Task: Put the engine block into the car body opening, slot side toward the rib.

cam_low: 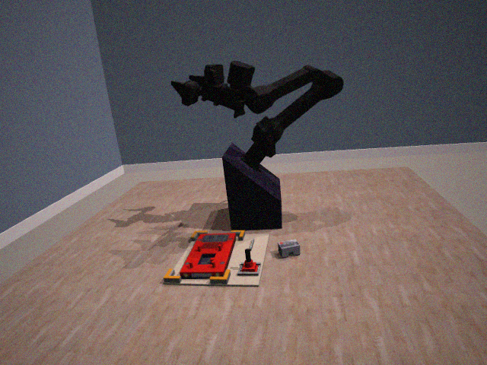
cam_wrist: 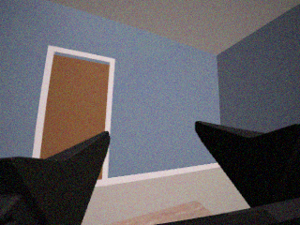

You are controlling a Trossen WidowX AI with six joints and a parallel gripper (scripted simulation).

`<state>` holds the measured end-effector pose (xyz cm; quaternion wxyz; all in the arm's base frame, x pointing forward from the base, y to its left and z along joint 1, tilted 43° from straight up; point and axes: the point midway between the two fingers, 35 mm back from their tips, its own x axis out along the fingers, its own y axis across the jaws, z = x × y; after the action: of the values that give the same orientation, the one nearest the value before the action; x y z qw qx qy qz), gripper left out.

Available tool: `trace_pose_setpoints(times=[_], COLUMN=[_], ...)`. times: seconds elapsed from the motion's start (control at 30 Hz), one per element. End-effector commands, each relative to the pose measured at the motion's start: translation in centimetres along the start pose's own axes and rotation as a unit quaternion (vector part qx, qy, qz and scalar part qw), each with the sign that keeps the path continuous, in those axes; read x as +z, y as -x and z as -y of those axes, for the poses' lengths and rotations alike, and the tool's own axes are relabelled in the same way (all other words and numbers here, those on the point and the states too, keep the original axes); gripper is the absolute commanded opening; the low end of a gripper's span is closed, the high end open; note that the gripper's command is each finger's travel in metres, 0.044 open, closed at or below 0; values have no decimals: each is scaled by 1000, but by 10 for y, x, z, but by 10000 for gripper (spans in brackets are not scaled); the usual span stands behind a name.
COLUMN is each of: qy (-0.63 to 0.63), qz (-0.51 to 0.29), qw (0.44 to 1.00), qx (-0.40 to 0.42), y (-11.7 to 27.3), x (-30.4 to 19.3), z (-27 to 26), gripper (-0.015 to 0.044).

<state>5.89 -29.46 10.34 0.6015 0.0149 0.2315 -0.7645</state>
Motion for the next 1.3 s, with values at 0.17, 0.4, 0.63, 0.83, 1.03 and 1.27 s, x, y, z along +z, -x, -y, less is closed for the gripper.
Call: trace_pose_setpoints(times=[0.17, 0.4, 0.63, 0.83, 1.03, 1.27], qy=[-14, -24, -31, -32, -28, -16], qz=[-32, -78, -141, -207, -280, -373], qw=[990, 967, 932, 895, 851, 796], qx=[138, 240, 331, 395, 443, 477], y=[15, 40, 75, 110, 150, 200], x=[-3, -10, -22, -35, -51, -71], z=[-65, -115, -158, -187, -209, -224], gripper=[440, 440, 440, 440, 440, 440])
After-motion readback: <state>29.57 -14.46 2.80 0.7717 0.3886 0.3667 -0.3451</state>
